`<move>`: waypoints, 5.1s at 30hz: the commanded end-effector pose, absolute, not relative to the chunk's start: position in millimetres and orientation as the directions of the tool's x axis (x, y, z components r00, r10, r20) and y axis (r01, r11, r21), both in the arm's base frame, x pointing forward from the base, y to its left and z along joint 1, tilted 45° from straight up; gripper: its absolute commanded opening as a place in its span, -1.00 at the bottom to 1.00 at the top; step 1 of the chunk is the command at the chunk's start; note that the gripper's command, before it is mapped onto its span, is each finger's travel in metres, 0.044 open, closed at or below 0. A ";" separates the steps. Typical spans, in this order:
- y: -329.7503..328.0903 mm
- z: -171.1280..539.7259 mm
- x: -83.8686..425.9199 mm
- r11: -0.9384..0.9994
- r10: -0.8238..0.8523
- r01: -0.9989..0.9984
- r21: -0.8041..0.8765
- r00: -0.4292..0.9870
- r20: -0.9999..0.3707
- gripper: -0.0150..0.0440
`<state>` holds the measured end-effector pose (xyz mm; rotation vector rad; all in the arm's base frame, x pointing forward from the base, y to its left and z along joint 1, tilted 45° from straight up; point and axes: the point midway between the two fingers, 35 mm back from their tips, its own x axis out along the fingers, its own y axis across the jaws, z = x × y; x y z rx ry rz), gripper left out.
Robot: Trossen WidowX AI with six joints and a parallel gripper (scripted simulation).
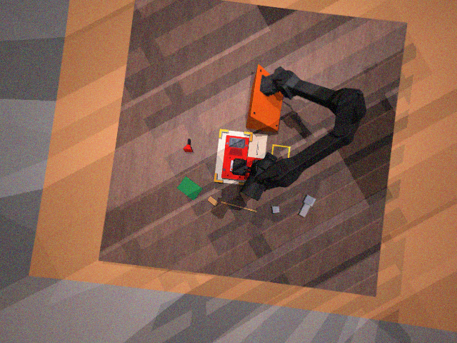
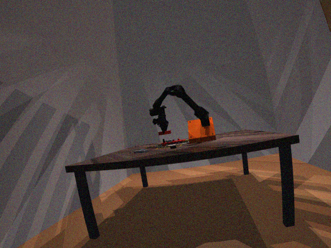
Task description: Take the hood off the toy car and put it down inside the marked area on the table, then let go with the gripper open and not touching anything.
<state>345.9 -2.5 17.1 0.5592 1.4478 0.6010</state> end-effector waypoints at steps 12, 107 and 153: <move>43.4 62.5 330.7 0.729 0.684 -0.038 0.683 0.029 -0.729 -0.49; 128.1 68.8 305.1 0.717 0.697 -0.045 0.695 0.027 -0.717 -0.49; 148.0 50.3 303.3 0.714 0.700 -0.045 0.698 0.027 -0.714 -0.49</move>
